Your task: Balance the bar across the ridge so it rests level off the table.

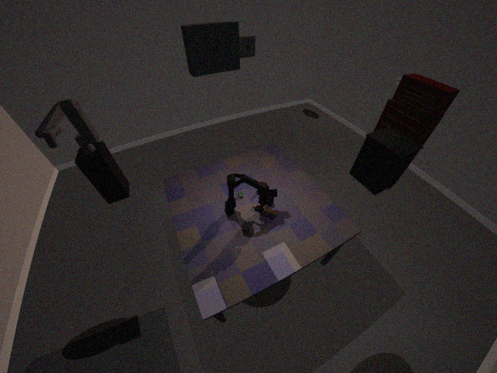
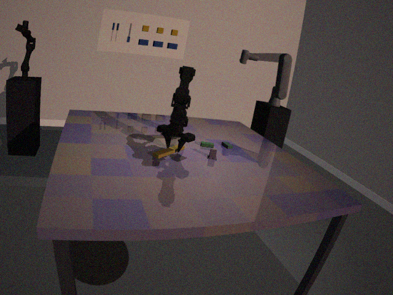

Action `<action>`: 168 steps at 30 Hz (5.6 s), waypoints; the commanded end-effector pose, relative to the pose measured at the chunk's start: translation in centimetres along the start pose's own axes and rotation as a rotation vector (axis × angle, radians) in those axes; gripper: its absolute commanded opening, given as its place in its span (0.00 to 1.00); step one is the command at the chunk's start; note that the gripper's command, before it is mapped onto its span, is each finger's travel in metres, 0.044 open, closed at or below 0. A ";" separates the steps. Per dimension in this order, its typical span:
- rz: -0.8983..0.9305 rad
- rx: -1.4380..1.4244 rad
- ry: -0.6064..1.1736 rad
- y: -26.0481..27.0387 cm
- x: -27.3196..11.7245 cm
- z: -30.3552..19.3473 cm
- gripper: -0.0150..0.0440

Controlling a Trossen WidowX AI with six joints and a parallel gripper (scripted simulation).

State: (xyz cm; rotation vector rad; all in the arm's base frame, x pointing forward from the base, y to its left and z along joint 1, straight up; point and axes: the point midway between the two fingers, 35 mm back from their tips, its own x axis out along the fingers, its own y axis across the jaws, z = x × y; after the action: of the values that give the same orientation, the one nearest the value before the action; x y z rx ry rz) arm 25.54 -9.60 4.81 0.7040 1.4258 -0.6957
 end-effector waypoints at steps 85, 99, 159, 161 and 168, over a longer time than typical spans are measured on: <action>0.010 -0.322 0.002 9.8 -9.8 -5.6 0.25; 0.015 -0.473 0.005 13.3 -9.9 -9.6 0.25; 0.018 -0.575 0.006 14.7 -5.6 -12.5 0.25; 0.018 -0.575 0.006 14.7 -5.6 -12.5 0.25; 0.018 -0.575 0.006 14.7 -5.5 -12.5 0.25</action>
State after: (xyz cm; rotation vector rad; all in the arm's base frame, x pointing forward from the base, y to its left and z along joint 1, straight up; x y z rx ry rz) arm 29.07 9.40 10.28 0.2684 1.5281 -0.2444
